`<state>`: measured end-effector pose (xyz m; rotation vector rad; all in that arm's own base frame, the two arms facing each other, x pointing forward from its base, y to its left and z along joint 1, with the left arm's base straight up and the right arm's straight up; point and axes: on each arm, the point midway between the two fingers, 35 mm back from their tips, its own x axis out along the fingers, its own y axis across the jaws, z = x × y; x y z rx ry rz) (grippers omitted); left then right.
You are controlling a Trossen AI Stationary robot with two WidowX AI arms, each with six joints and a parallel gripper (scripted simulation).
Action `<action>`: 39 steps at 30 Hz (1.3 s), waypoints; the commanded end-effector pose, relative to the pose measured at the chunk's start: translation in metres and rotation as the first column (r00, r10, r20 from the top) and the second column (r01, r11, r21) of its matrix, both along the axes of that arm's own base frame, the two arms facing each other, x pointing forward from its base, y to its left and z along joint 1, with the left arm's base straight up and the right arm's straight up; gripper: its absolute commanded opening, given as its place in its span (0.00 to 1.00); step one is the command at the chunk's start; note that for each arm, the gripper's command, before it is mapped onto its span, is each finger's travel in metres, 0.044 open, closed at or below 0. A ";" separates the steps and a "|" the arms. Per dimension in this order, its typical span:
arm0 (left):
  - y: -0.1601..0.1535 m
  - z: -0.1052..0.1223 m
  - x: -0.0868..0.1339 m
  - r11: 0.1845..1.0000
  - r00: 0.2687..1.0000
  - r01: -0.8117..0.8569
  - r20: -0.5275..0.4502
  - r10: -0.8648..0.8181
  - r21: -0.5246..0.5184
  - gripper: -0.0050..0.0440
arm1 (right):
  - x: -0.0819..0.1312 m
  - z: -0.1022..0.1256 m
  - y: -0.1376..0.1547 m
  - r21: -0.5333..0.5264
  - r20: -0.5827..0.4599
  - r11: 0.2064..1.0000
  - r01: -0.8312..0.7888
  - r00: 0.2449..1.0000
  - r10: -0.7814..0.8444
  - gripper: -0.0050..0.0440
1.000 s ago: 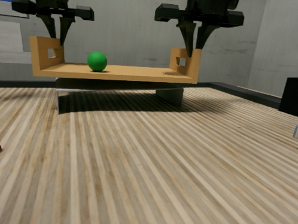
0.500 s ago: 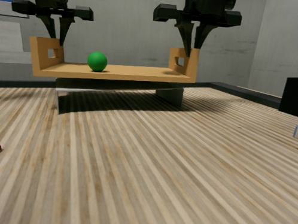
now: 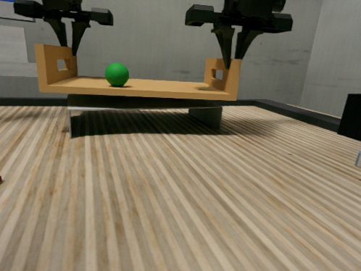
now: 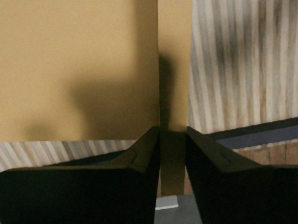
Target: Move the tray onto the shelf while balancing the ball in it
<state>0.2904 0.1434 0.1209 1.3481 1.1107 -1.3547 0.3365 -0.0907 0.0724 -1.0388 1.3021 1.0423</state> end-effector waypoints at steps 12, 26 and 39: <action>0.000 0.009 0.003 1.000 0.999 0.001 0.049 -0.001 0.015 0.23 | 0.010 0.019 -0.002 -0.018 0.080 1.000 -0.009 0.997 0.010 0.22; 0.001 0.001 0.007 1.000 0.999 0.001 0.036 -0.002 0.023 0.23 | 0.004 0.002 0.002 -0.017 0.055 1.000 -0.010 0.998 0.011 0.22; 0.000 -0.008 0.003 1.000 0.999 0.002 0.048 -0.003 0.014 0.23 | 0.011 -0.006 -0.002 -0.013 0.050 1.000 -0.009 0.999 0.010 0.22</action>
